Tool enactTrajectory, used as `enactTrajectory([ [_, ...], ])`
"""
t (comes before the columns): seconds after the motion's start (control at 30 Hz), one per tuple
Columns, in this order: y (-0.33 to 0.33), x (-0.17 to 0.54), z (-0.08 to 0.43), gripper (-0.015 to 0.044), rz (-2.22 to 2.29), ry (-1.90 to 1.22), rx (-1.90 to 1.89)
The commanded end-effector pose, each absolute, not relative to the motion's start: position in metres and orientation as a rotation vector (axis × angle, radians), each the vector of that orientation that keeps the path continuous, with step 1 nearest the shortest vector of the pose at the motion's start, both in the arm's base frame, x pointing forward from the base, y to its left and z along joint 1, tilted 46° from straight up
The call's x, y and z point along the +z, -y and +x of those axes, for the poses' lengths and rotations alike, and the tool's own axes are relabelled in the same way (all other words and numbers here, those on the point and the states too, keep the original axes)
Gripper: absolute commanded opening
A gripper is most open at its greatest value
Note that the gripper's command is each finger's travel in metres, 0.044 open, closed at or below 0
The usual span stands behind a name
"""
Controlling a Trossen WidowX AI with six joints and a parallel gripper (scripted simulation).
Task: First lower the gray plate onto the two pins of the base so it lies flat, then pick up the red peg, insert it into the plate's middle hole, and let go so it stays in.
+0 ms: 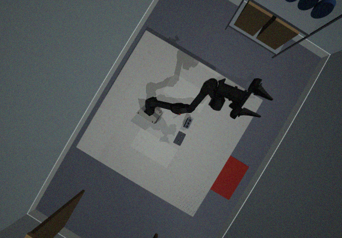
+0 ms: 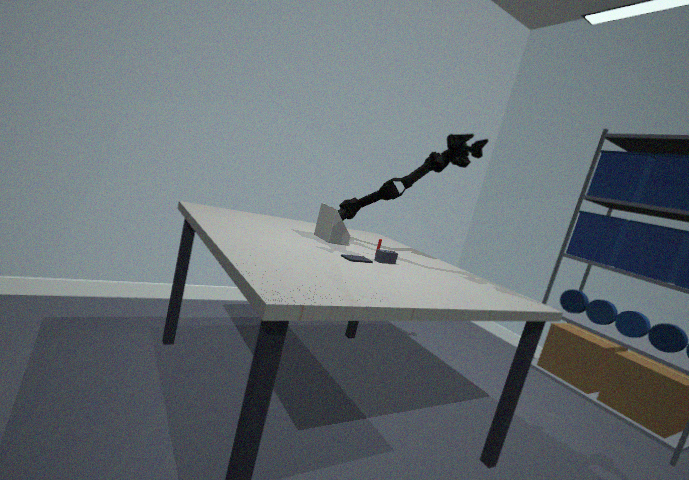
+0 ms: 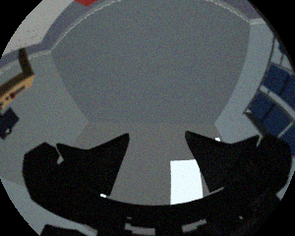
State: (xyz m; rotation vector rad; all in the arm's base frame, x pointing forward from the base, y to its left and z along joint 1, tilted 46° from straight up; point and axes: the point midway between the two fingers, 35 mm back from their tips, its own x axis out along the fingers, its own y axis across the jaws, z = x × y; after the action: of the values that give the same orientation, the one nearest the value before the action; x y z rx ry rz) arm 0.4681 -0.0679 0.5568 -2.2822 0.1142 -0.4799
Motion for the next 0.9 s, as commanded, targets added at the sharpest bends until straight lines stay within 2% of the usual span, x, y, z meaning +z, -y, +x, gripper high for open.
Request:
enactTrajectory([
  [0.0, 0.068, 0.557, 0.468, 0.0426, -2.282, -0.114, -0.480],
  [0.13, 0.094, 0.583, 0.444, 0.0440, -2.266, -0.142, -0.617],
  [0.47, 0.161, 0.670, 0.323, 0.0440, -2.193, -0.234, -1.143],
  [0.87, 0.167, 0.740, 0.154, 0.0440, -2.093, -0.290, -1.764],
])
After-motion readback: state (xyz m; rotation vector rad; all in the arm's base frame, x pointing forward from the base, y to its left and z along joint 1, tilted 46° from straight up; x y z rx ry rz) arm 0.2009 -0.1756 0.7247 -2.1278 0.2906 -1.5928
